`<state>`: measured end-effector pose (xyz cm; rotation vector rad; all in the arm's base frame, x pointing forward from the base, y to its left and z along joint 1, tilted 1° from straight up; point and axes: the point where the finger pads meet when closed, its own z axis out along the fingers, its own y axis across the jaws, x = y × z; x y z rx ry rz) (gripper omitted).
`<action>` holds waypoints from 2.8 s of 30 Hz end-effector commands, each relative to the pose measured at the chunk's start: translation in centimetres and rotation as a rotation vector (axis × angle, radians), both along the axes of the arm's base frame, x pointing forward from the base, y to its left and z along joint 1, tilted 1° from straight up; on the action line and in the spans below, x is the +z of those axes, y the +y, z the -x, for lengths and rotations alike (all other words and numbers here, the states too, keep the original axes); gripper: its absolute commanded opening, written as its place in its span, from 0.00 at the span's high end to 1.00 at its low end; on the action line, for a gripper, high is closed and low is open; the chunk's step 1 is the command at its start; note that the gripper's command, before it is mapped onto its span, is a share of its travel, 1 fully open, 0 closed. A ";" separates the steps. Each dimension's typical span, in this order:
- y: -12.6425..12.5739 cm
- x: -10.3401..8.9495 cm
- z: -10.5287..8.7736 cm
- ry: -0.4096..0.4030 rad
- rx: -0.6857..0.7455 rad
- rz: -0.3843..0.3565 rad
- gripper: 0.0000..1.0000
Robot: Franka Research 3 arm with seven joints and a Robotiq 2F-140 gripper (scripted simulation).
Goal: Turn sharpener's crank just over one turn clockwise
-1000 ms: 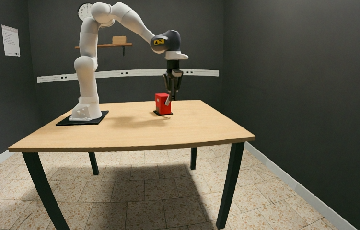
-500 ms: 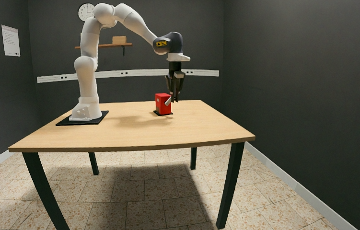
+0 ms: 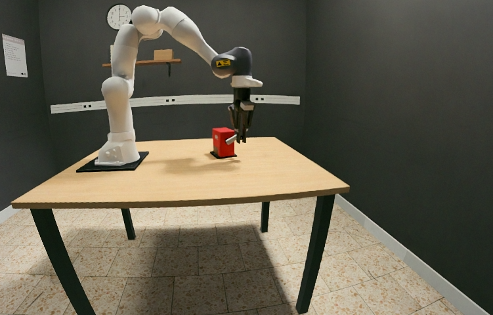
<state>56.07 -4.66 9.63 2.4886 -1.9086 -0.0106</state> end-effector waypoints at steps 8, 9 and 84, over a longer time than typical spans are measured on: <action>0.0 -1.4 -0.3 0.001 -0.004 0.000 0.90; 0.0 -1.5 -0.3 0.001 -0.004 0.000 0.90; -1.3 -7.2 4.8 0.001 -0.004 0.000 0.90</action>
